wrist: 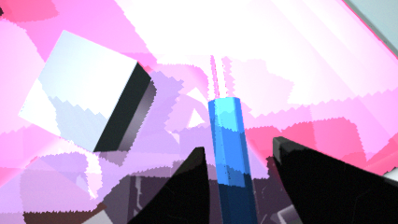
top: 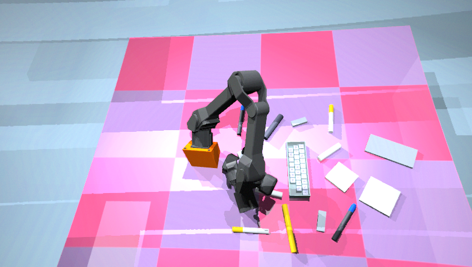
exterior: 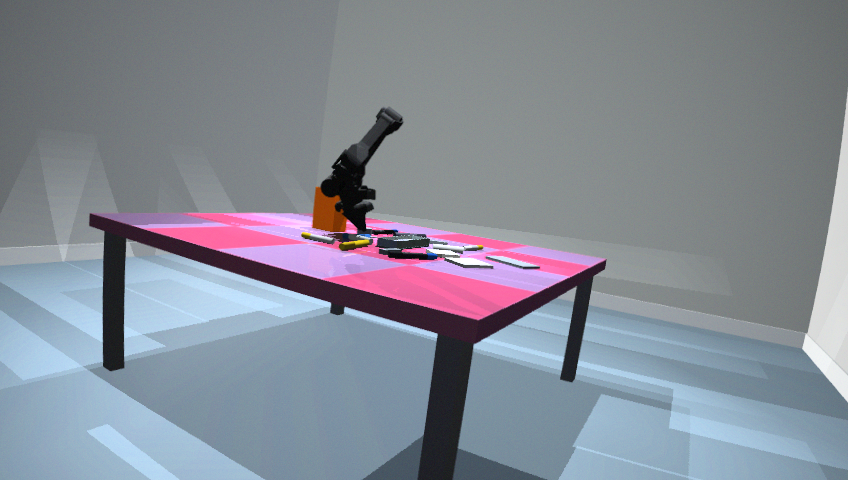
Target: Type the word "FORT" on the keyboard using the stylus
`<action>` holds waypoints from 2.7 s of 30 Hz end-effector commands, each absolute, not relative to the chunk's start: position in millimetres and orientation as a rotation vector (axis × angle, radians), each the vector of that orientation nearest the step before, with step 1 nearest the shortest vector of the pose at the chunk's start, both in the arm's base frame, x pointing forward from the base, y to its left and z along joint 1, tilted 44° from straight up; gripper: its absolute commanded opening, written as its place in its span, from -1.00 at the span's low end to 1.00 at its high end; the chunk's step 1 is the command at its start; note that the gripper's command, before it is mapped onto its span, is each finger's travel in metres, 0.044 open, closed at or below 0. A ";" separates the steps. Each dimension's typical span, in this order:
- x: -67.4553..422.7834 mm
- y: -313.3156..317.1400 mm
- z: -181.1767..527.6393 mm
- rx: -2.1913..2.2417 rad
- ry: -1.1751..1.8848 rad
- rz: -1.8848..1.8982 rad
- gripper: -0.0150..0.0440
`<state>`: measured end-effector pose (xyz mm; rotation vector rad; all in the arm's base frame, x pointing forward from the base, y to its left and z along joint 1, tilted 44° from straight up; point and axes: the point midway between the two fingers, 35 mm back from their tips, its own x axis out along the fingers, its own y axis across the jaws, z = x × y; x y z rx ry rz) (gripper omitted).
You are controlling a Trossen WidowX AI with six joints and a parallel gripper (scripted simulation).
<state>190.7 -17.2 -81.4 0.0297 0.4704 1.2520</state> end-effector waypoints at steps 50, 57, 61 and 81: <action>190.4 -2.6 -95.6 0.035 0.470 1.254 -0.49; 191.1 -21.6 -77.3 0.034 0.473 1.253 -0.49; 189.8 -36.8 -60.3 0.035 0.472 1.253 -0.49; 214.6 -37.9 -62.7 -0.048 0.844 1.494 -0.49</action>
